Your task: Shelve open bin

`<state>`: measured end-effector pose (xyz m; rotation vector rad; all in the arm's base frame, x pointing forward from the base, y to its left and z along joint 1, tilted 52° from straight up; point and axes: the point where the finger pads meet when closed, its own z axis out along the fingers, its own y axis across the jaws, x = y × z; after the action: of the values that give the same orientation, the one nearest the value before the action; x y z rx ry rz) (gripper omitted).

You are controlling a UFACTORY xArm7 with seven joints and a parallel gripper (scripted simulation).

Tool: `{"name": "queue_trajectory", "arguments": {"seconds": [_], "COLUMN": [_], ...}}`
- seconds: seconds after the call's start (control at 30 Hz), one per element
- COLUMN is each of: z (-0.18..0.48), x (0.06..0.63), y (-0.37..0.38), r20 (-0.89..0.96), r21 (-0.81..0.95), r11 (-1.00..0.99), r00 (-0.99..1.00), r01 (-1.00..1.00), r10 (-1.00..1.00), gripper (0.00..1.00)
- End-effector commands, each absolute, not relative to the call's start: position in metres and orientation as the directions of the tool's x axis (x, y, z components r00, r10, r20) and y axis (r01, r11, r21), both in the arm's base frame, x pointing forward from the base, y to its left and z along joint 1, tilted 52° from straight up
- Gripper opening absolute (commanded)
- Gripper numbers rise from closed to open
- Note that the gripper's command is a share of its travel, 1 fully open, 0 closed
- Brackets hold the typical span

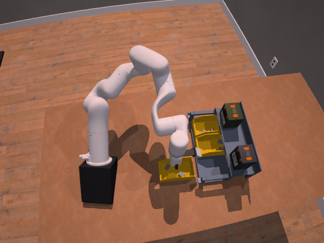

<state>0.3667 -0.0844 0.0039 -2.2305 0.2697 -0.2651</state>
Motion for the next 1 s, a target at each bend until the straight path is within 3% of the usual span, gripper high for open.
{"name": "queue_trajectory", "arguments": {"seconds": [0.0,0.73,0.97], "z": [0.005,0.029,0.063], "x": [0.367,0.356,0.34], "y": [-0.086,-0.116,-0.155], "r20": [0.1,0.1,0.1], "r21": [-0.781,-0.78,-0.78], "r11": [-0.616,-0.617,-0.618], "r00": [0.953,0.953,0.953], "r01": [-0.103,-0.105,-0.105], "r10": [-0.286,-0.288,-0.287], "gripper": [0.28,0.28,0.28]}}
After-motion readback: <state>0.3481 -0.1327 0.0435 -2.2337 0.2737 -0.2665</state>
